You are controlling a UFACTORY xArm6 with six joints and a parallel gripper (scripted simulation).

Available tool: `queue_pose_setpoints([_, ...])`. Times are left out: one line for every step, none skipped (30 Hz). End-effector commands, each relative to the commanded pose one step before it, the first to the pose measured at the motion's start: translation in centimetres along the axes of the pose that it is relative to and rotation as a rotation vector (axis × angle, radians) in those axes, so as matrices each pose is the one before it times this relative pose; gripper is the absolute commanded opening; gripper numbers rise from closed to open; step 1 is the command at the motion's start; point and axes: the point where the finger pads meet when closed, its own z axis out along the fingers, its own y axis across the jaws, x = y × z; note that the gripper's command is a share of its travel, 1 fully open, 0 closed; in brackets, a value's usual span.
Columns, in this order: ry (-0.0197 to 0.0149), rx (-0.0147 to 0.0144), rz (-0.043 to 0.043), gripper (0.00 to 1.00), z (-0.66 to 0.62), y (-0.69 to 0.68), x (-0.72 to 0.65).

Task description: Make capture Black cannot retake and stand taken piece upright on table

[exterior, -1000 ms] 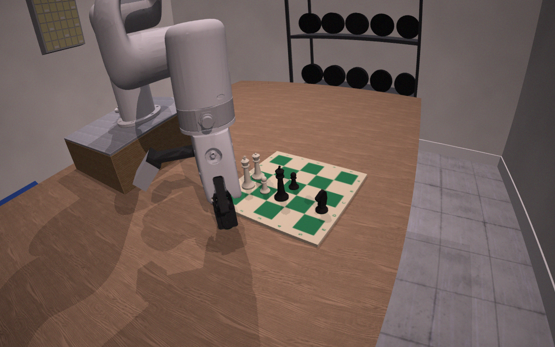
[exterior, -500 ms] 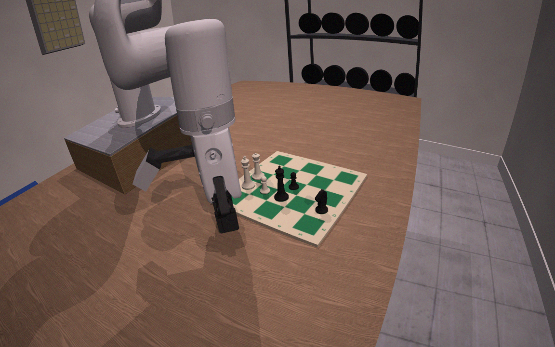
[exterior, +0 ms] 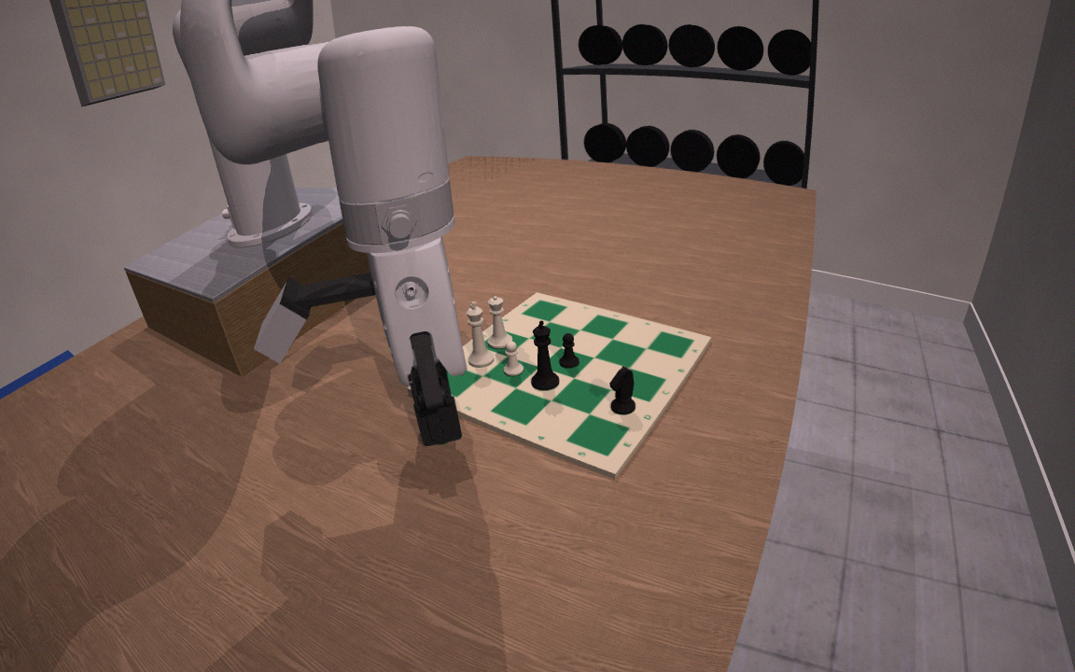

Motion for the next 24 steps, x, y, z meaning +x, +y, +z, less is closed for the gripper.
queue_pose_setpoints([-0.00198, 0.00298, 0.00001, 0.34, -1.250, -0.139, -0.062])
queue_pose_setpoints([0.00000, 0.00000, 0.00000, 0.34, -0.450, 0.000, 0.000])
queue_pose_setpoints([0.00000, 0.00000, 0.00000, 0.34, -0.488, 0.000, 0.000])
queue_pose_setpoints([0.00000, 0.00000, 0.00000, 0.34, -0.519, 0.000, 0.000])
queue_pose_setpoints([0.00000, 0.00000, 0.00000, 0.34, -0.541, 0.000, 0.000])
queue_pose_setpoints([0.00000, 0.00000, 0.00000, 0.34, -0.555, 0.000, 0.000])
queue_pose_setpoints([-0.00001, 0.00000, 0.00000, 0.34, -0.559, 0.000, 0.000])
queue_pose_setpoints([-0.00001, 0.00000, 0.00000, 0.34, -0.553, 0.000, 0.000])
queue_pose_setpoints([0.00000, 0.00000, 0.00000, 0.34, -0.538, 0.000, 0.000])
queue_pose_setpoints([0.00000, 0.00000, 0.00000, 0.34, -0.513, 0.000, 0.000])
queue_pose_setpoints([0.00000, 0.00000, 0.00000, 0.34, -0.480, 0.000, 0.000])
queue_pose_setpoints([0.00001, 0.00000, 0.00000, 0.34, -0.438, 0.000, 0.000])
queue_pose_setpoints([0.00001, 0.00000, 0.00000, 0.34, -0.389, -0.001, 0.000])
queue_pose_setpoints([0.00000, 0.00000, 0.00000, 0.34, -0.334, 0.000, 0.000])
queue_pose_setpoints([-0.00001, 0.00000, 0.00000, 0.34, -0.275, 0.000, 0.000])
queue_pose_setpoints([0.00000, 0.00000, 0.00000, 0.34, 0.000, 0.000, 0.000])
queue_pose_setpoints([0.00000, 0.00000, 0.00000, 0.34, 0.000, 0.000, 0.000])
queue_pose_setpoints([0.00001, 0.00000, 0.00000, 0.34, -0.216, 0.000, 0.000])
queue_pose_setpoints([0.00000, 0.00000, 0.00000, 0.34, -0.157, 0.000, 0.000])
queue_pose_setpoints([0.00000, 0.00000, 0.00000, 0.34, -0.103, 0.000, 0.000])
queue_pose_setpoints([0.00000, 0.00000, 0.00000, 0.34, -0.057, 0.000, 0.000])
queue_pose_setpoints([0.00000, 0.00000, 0.00000, 0.34, -0.022, 0.000, 0.000])
queue_pose_setpoints([0.00000, 0.00000, 0.00000, 0.34, -0.003, 0.000, 0.000])
queue_pose_setpoints([0.00000, 0.00000, 0.00000, 1.00, 0.000, 0.000, 0.000])
